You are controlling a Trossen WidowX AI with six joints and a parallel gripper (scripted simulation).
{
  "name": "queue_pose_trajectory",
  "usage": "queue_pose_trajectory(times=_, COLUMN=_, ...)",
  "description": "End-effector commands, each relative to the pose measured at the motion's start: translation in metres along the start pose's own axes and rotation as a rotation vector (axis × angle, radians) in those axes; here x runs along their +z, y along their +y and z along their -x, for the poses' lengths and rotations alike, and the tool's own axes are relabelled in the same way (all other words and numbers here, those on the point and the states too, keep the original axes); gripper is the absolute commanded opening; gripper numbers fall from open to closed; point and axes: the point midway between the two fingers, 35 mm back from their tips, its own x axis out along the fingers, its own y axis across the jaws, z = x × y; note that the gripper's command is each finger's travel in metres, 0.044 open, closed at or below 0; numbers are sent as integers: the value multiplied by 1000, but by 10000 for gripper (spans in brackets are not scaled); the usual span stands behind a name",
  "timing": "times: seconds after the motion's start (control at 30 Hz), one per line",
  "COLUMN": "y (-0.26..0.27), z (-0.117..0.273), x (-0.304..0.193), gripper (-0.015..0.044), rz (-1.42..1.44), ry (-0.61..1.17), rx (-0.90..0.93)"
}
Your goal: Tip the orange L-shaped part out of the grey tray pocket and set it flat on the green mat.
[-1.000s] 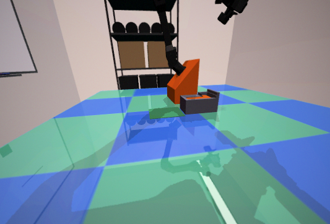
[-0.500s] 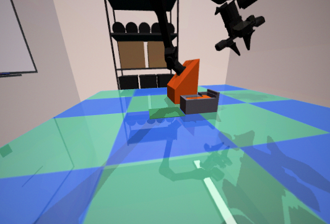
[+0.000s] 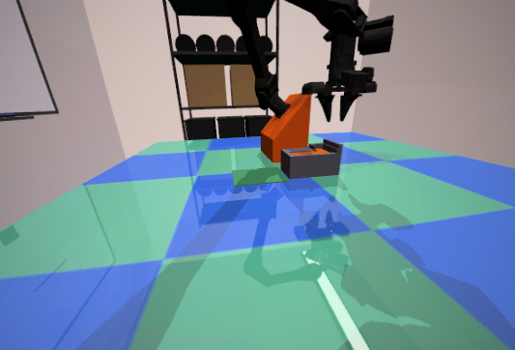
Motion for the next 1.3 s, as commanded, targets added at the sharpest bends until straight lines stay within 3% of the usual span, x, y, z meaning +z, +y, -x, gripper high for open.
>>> queue_pose_trajectory(times=0.0, y=-1, z=-10, x=0, gripper=180, rz=14, ry=-2, rx=-12)
queue_pose_trajectory(times=0.2, y=-3, z=-73, x=0, gripper=180, rz=14, ry=-2, rx=-16)
queue_pose_trajectory(times=1.27, y=-5, z=-112, x=-1, gripper=180, rz=14, ry=-2, rx=-19)
